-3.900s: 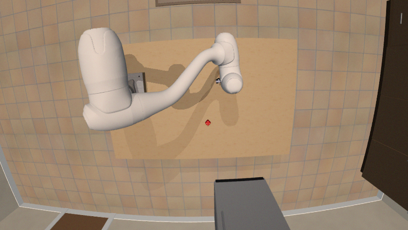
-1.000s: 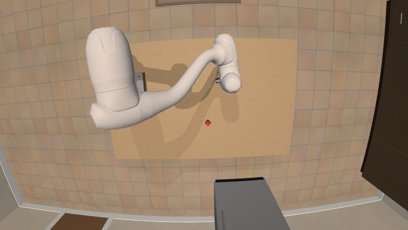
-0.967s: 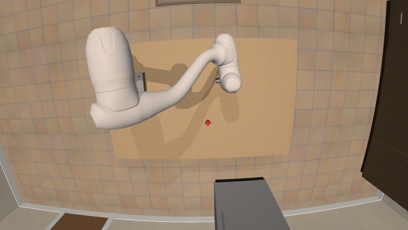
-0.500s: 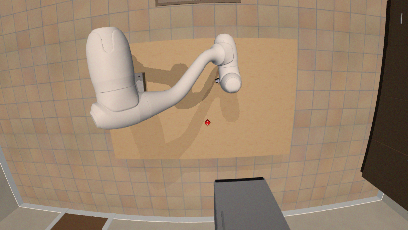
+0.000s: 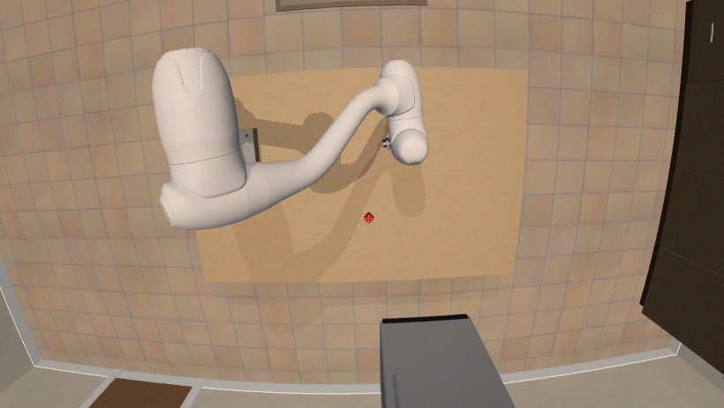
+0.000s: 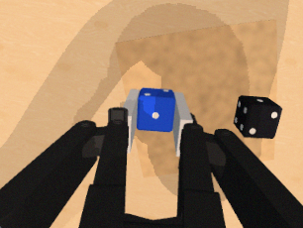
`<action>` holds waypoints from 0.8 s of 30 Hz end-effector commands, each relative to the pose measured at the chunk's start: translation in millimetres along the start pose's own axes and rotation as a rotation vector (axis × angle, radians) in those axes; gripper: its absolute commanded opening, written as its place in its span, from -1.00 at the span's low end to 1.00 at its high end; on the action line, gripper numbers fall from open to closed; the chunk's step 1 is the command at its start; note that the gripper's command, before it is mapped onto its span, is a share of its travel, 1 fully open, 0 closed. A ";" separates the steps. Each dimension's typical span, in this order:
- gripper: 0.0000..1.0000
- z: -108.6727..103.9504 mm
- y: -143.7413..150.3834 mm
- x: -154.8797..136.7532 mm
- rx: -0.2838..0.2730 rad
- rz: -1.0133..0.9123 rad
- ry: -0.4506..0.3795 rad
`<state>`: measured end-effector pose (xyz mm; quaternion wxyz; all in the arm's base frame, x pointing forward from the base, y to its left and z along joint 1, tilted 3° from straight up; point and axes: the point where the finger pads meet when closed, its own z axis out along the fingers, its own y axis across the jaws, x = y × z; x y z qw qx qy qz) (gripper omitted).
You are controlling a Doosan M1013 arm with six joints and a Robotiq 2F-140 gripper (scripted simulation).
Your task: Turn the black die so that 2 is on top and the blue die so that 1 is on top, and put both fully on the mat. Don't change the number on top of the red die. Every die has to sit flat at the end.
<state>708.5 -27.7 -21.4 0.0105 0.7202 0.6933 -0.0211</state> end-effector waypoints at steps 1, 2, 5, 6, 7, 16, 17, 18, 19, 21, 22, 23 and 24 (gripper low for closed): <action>-0.38 -0.1 0.0 0.0 0.000 0.000 0.000; -0.38 -0.1 0.0 0.0 0.000 0.000 0.000; -0.34 -0.1 0.0 0.0 0.000 0.000 0.000; -0.34 -0.1 0.0 0.0 0.000 0.000 0.000; -0.30 -0.1 0.0 0.0 0.000 0.000 0.000; -0.30 -0.1 0.0 0.0 0.000 0.000 0.000; -0.30 -0.1 0.0 0.0 0.000 0.000 0.000; -0.30 -0.2 0.0 0.0 0.000 0.000 0.000; -0.30 -0.4 0.0 0.0 0.000 0.000 0.000; -0.30 -1.7 0.0 0.0 0.000 0.000 0.000; -0.30 -3.1 0.0 0.0 0.000 0.000 0.000; -0.30 -4.9 0.0 0.0 0.000 0.000 0.000; -0.30 -7.3 0.0 0.0 0.000 0.000 0.000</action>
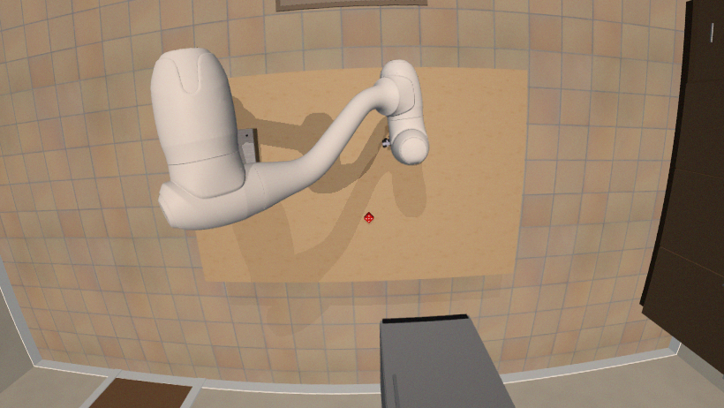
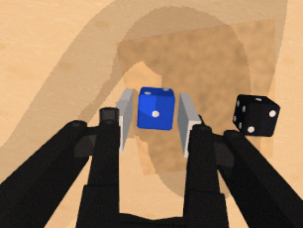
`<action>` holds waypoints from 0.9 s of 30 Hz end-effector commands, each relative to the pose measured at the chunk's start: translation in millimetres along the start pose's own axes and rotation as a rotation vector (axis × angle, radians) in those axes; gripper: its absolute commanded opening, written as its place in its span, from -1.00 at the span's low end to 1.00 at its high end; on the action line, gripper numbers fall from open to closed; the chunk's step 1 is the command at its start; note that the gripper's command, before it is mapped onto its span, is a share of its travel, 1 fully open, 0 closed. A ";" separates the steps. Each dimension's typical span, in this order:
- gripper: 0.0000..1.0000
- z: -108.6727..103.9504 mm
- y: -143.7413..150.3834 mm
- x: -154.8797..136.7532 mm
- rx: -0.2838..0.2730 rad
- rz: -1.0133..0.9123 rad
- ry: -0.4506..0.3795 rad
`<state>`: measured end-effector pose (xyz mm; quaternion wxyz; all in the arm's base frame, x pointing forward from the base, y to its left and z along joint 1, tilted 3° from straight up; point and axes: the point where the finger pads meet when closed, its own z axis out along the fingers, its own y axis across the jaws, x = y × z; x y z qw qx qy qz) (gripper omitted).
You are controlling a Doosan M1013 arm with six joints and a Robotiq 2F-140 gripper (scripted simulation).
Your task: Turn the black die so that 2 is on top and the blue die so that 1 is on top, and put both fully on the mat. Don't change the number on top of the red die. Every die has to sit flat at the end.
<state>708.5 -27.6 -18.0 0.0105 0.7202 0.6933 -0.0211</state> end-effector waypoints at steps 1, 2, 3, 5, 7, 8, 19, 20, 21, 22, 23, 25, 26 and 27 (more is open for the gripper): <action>-0.30 -6.8 0.0 0.1 0.000 0.000 0.000; -0.30 -10.2 0.0 0.1 0.000 0.000 0.000; -0.30 -14.2 0.0 0.1 0.000 0.000 0.000; -0.30 -23.4 0.0 0.0 0.000 0.000 0.000; -0.30 -33.9 0.0 0.0 0.000 0.000 0.000; -0.30 -39.4 0.0 0.0 0.000 0.000 0.000; -0.30 -81.0 0.0 0.0 0.000 0.000 0.000; -0.30 -83.2 0.0 0.0 0.000 0.000 0.000; -0.30 -84.8 0.0 0.0 0.000 0.000 0.000; -0.30 -85.9 0.0 0.0 0.000 0.000 0.000; -0.30 -86.5 0.0 0.0 0.000 0.000 0.000; -0.30 -86.7 0.0 0.0 0.000 0.000 0.000; -0.30 -86.7 0.0 0.0 0.000 0.000 0.000; -0.30 -86.7 0.0 0.0 0.000 0.000 0.000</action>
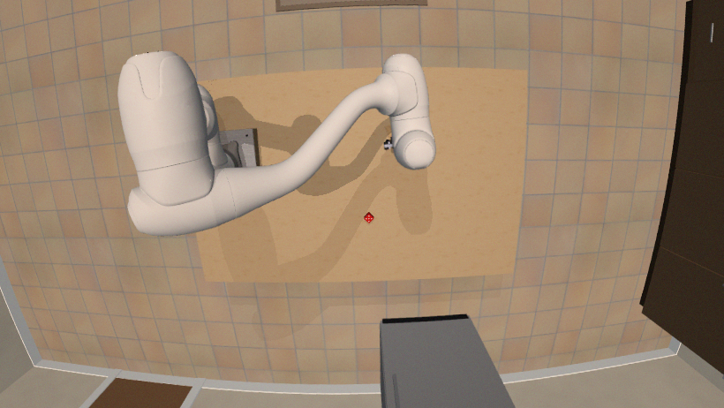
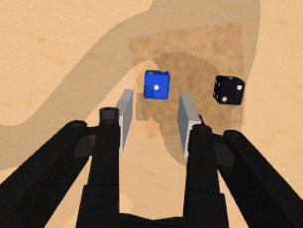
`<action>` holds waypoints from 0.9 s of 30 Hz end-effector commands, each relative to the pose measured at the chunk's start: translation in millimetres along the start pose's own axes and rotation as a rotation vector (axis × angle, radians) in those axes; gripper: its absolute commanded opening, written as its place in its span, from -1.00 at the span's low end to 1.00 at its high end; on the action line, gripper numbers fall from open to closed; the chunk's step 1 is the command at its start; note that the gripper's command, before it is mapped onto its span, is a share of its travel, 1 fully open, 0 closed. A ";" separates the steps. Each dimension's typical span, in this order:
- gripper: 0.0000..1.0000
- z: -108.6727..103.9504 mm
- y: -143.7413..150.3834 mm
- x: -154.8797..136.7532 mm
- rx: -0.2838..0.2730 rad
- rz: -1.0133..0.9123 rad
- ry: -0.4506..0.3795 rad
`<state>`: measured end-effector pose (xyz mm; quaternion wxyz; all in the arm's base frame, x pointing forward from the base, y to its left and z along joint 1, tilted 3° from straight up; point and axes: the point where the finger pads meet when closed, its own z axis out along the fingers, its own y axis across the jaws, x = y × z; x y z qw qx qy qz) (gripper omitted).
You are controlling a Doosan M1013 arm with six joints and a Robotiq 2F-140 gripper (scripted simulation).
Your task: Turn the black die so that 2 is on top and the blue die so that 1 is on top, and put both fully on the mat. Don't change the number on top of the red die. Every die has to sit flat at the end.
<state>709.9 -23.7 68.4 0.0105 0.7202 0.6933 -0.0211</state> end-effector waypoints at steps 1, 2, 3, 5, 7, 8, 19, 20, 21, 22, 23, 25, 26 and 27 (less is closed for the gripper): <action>1.00 -0.2 0.0 0.0 0.000 0.000 0.000; 1.00 -0.2 0.0 0.0 0.000 0.000 0.000; 1.00 -0.2 0.0 0.0 0.000 0.000 0.000; 1.00 -0.2 0.0 0.0 0.000 0.000 0.000; 1.00 -0.2 0.0 0.0 0.000 0.000 0.000; 1.00 -0.2 0.0 0.0 0.000 0.000 0.000; 1.00 -0.2 0.0 0.0 0.000 0.000 0.000; 1.00 -0.2 0.0 0.0 0.000 0.000 0.000; 1.00 -0.2 0.0 0.0 0.000 0.000 0.000; 1.00 -0.4 0.0 0.0 0.000 0.000 0.000; 1.00 -0.8 0.0 0.0 0.000 0.000 0.000; 1.00 -2.7 0.0 0.0 0.000 0.000 0.000; 1.00 -4.3 0.0 0.0 0.000 0.000 0.000; 1.00 -6.3 0.0 0.0 0.000 0.000 0.000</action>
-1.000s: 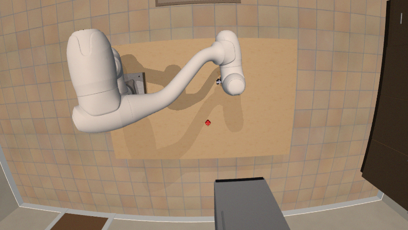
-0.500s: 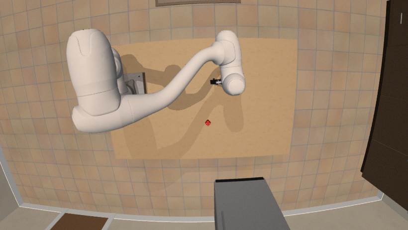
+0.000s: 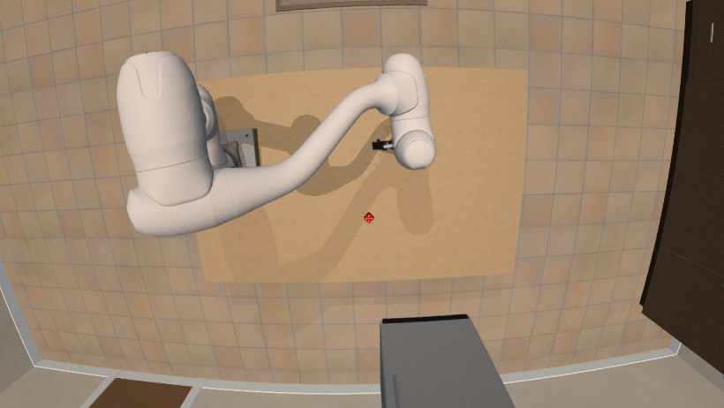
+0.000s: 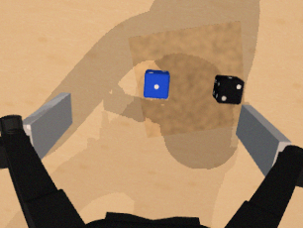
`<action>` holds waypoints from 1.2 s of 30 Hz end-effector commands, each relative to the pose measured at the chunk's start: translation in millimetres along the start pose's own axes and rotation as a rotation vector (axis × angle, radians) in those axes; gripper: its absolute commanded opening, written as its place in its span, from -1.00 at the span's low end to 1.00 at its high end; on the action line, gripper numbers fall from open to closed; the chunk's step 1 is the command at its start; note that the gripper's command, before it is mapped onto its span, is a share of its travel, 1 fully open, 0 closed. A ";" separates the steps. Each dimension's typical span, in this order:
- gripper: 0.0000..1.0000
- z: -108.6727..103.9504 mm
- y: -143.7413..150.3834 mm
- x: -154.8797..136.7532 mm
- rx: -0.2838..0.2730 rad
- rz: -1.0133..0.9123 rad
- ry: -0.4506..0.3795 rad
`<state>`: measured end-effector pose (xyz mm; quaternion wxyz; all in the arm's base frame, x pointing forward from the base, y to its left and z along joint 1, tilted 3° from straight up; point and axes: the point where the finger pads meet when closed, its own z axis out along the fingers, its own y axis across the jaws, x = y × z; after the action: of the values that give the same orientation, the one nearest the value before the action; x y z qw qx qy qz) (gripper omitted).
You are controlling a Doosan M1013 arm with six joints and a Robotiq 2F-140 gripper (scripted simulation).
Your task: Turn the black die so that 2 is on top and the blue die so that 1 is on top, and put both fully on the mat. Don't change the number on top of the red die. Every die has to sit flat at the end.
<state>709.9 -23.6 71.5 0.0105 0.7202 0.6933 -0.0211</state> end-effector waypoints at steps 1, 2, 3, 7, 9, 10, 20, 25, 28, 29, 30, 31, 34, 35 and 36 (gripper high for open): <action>1.00 -5.8 0.0 0.0 0.000 0.000 0.000; 1.00 -8.7 0.0 0.0 0.000 0.000 0.000; 1.00 -12.1 0.0 0.0 0.000 0.000 0.000; 1.00 -19.7 0.0 0.0 0.000 0.000 0.000; 1.00 -28.3 0.0 0.0 0.000 0.000 0.000; 1.00 -32.7 0.0 0.0 0.000 0.000 0.000; 1.00 -65.5 0.0 0.0 0.000 0.000 0.000; 1.00 -67.9 0.0 0.0 0.000 0.000 0.000; 1.00 -68.1 0.0 0.0 0.000 0.000 0.000; 1.00 -68.1 0.0 0.0 0.000 0.000 0.000; 1.00 -68.1 0.0 0.0 0.000 0.000 0.000; 1.00 -68.1 0.0 0.0 0.000 0.000 0.000; 1.00 -68.1 0.0 0.0 0.000 0.000 0.000; 1.00 -68.1 0.0 0.0 0.000 0.000 0.000; 1.00 -68.1 0.0 0.0 0.000 0.000 0.000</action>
<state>711.0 -20.6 139.3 0.0105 0.7202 0.6933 -0.0211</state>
